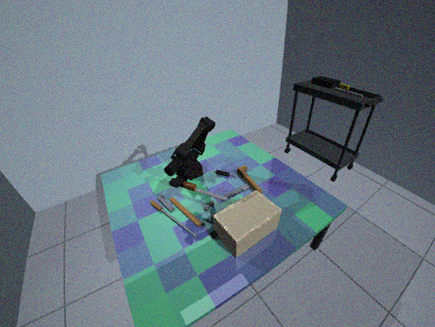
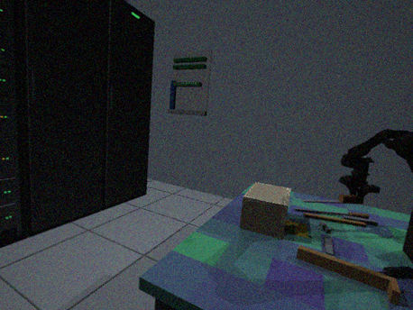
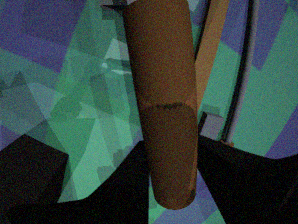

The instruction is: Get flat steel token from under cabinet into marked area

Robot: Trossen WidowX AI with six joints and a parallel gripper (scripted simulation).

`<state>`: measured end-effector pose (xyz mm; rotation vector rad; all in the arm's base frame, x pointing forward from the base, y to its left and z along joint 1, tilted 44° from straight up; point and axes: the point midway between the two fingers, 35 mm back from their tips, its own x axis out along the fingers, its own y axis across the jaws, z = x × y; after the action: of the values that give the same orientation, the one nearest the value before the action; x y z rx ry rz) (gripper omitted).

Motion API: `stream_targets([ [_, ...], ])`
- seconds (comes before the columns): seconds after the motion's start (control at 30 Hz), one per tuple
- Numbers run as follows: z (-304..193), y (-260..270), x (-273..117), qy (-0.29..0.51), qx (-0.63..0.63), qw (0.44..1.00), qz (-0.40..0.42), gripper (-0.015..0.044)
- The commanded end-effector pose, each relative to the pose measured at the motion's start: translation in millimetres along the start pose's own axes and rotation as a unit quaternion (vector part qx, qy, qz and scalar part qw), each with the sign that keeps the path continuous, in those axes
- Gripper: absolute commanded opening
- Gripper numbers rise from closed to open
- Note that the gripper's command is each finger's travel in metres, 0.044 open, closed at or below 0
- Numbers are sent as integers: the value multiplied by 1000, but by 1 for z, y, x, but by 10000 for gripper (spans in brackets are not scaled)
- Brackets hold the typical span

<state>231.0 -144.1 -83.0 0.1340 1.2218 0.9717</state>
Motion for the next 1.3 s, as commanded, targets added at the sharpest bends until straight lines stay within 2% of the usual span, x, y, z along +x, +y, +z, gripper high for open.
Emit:
stream_targets([
  [0.0,0,-1,-2,-5,17,1000,-4,0],
  [1.27,0,0,-2,-5,167,986,-3,0],
])
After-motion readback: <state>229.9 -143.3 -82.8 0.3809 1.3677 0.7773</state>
